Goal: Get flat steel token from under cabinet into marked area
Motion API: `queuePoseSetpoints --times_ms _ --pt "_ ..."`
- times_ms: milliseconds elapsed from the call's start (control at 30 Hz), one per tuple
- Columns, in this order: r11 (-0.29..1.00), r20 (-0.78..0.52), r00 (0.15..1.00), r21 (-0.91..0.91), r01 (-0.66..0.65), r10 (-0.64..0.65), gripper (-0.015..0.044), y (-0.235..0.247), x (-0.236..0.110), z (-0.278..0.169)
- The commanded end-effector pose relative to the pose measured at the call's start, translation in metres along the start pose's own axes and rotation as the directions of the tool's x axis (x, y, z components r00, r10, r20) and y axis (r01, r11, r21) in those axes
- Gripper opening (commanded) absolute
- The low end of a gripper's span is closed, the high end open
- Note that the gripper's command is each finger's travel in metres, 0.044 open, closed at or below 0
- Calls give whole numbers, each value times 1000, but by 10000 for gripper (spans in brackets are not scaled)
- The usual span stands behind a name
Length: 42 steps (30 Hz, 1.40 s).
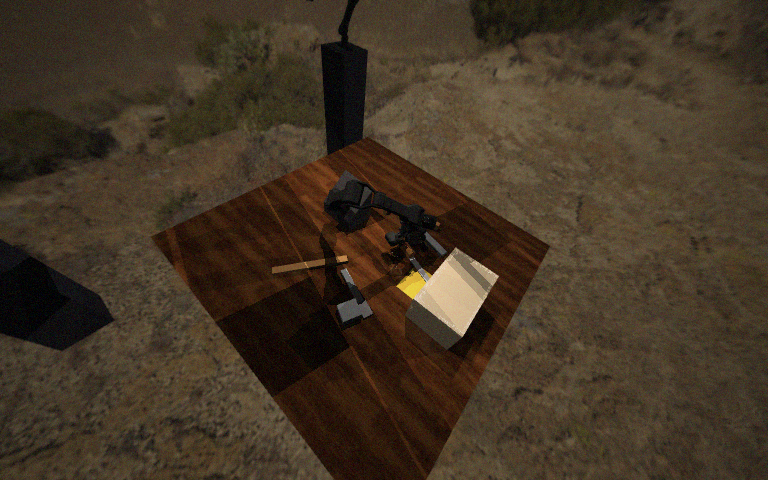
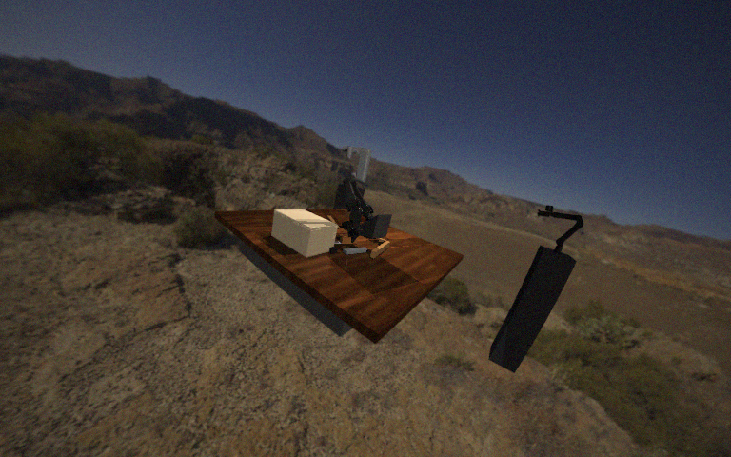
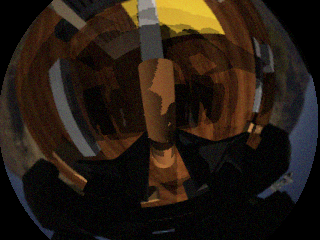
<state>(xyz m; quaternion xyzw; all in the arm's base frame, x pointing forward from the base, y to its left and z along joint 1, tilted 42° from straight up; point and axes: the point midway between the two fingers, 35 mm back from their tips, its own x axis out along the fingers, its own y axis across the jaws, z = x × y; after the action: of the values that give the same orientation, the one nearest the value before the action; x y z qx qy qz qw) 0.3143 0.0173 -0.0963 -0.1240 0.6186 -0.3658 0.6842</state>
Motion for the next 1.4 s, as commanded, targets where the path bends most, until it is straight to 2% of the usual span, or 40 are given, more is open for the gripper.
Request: queuePoseSetpoints --times_ms 0,1367 --pt "1000 -4 1000 -4 4 -4 0 0 1 -10" --pt "1000 -7 1000 -6 2 -2 0 6 0 -79"
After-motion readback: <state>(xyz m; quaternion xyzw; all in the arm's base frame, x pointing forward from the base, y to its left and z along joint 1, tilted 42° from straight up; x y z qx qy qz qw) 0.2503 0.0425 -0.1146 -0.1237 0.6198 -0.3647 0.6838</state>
